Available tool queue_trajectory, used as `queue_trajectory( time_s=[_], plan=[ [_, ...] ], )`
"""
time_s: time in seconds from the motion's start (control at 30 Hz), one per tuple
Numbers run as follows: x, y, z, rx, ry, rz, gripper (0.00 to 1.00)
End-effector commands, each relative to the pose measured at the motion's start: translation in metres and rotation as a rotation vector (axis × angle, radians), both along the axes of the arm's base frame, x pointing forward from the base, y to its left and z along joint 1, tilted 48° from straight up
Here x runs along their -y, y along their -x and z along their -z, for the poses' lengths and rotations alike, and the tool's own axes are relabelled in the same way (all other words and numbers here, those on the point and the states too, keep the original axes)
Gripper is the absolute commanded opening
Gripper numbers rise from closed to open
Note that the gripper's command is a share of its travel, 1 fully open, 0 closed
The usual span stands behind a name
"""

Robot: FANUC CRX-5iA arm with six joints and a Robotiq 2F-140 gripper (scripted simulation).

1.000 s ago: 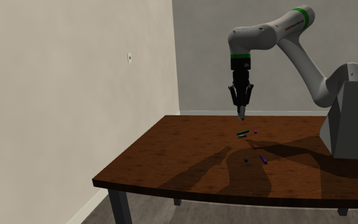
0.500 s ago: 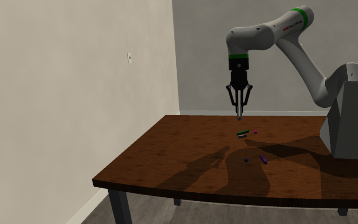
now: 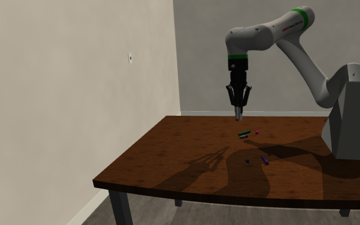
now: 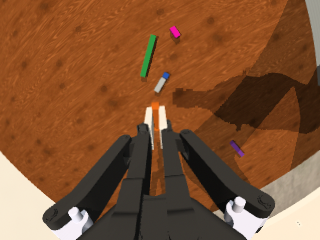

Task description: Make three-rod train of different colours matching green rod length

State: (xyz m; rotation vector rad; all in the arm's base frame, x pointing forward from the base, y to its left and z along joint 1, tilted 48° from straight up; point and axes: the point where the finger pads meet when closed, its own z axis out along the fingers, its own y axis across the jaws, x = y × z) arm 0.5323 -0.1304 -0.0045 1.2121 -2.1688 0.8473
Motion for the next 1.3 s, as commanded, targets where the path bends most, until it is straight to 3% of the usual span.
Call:
queue_trajectory(
  time_s=[0.0,0.47,1.27],
  plan=[
    [0.0004,-0.0023,0.0,0.097,0.023,0.082,0.03],
    [0.0026,-0.0099,0.0001,0.413,0.079,0.374,0.03],
    [0.0029,-0.0108,0.0001,0.45,0.085,0.408,0.03]
  ],
)
